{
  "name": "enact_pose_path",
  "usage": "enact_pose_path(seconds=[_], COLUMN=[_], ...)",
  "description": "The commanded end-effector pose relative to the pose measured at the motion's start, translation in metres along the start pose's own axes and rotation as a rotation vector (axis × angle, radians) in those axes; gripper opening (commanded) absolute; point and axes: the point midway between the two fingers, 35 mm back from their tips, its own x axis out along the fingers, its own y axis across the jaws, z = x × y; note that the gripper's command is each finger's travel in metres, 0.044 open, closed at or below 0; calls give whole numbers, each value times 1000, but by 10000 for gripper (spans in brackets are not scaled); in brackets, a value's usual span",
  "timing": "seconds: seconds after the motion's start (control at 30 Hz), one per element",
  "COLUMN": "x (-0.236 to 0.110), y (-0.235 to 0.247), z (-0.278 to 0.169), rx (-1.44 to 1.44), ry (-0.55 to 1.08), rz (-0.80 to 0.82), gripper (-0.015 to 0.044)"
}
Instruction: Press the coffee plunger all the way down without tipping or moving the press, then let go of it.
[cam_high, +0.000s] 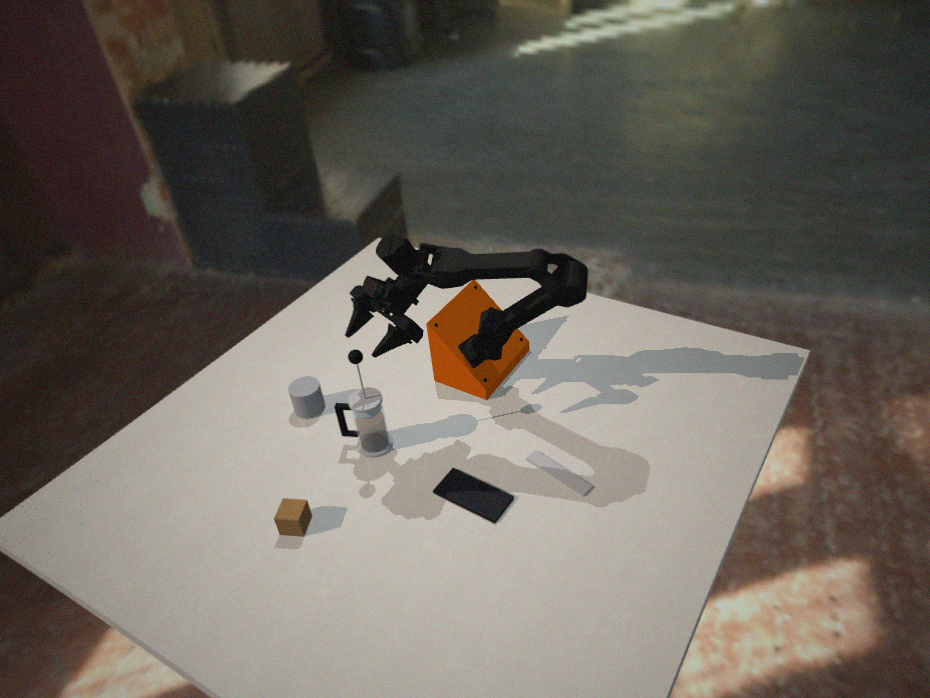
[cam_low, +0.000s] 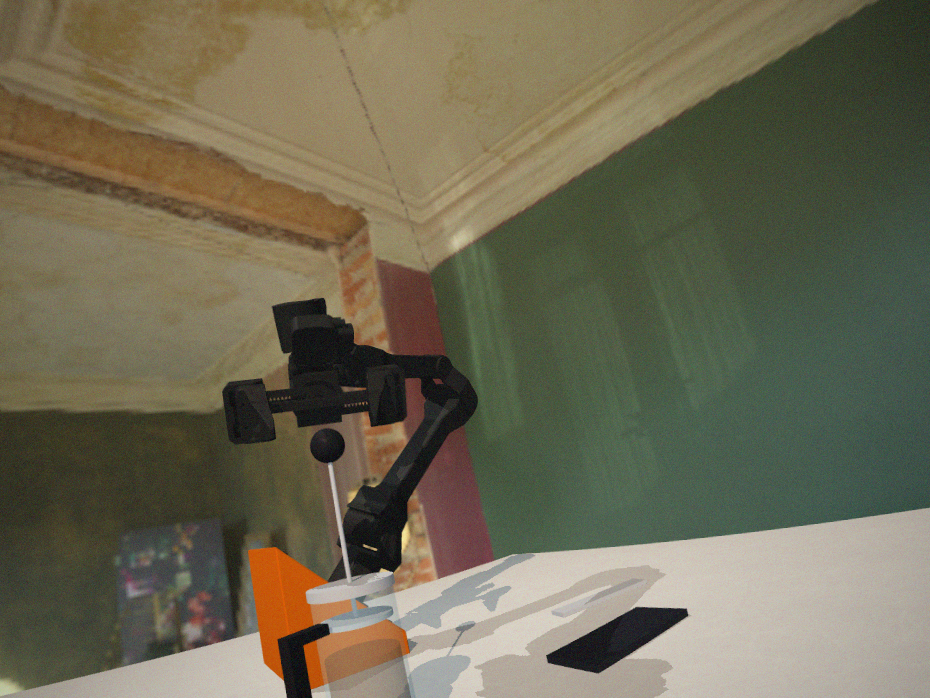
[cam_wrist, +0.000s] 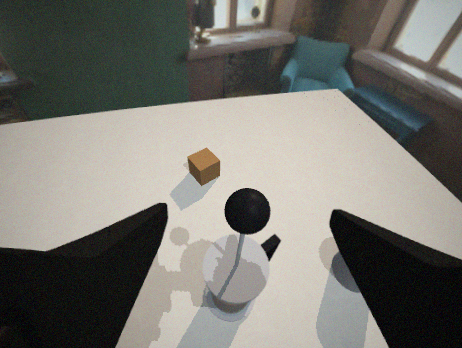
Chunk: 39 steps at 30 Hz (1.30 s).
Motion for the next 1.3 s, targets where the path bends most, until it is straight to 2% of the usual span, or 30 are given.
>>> enact_pose_path(seconds=[0.0, 0.43, 0.83, 1.27], x=[8, 27, 27, 28], y=[-2, 0, 0, -1], z=[-5, -5, -5, -7], rx=[14, 14, 14, 14], ry=[10, 6, 6, 7], rz=[-1, 2, 2, 2], gripper=[440, 440, 125, 123])
